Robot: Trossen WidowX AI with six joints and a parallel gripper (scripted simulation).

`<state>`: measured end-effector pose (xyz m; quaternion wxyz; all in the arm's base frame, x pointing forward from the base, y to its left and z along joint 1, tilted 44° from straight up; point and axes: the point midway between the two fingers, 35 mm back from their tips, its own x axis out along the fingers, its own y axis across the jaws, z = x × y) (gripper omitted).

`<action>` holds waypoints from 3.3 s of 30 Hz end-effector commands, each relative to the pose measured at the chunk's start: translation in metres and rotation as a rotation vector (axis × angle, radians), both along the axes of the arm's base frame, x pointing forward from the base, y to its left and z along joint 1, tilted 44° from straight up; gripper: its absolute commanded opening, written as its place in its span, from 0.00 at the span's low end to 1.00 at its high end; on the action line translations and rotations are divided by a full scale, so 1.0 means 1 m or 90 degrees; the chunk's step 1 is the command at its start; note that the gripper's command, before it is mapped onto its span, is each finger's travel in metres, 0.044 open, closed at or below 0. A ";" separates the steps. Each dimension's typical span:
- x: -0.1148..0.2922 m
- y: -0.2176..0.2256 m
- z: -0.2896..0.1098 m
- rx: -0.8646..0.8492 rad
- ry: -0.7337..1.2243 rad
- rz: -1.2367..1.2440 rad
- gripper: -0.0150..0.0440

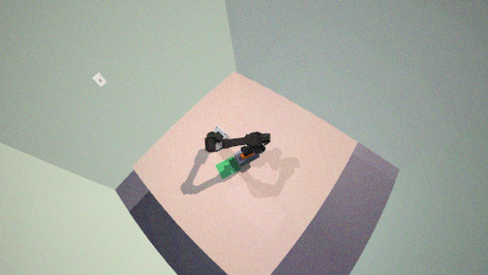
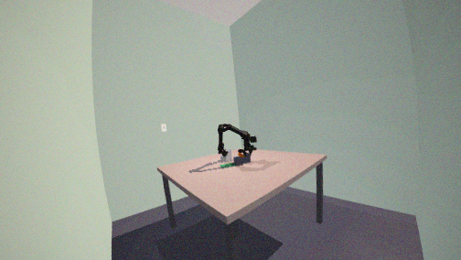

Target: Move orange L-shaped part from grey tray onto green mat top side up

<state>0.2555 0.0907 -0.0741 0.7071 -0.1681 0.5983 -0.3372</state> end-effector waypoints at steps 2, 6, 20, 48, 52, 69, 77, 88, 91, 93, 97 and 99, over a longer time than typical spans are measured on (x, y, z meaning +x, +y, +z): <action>0.000 0.000 0.000 0.000 0.000 0.000 0.56; 0.000 0.003 0.000 -0.001 0.001 0.000 0.56; -0.002 0.060 0.057 -0.002 0.005 0.002 0.56; -0.005 0.076 0.077 0.002 0.000 0.012 0.56; -0.005 0.076 0.077 0.002 0.000 0.012 0.56; -0.005 0.076 0.077 0.002 0.000 0.012 0.56; -0.005 0.076 0.077 0.002 0.000 0.012 0.56; -0.005 0.076 0.077 0.002 0.000 0.012 0.56; -0.005 0.076 0.077 0.002 0.000 0.012 0.56; -0.005 0.076 0.077 0.002 0.000 0.012 0.56; -0.005 0.076 0.077 0.002 0.000 0.012 0.56; -0.005 0.076 0.077 0.002 0.000 0.012 0.56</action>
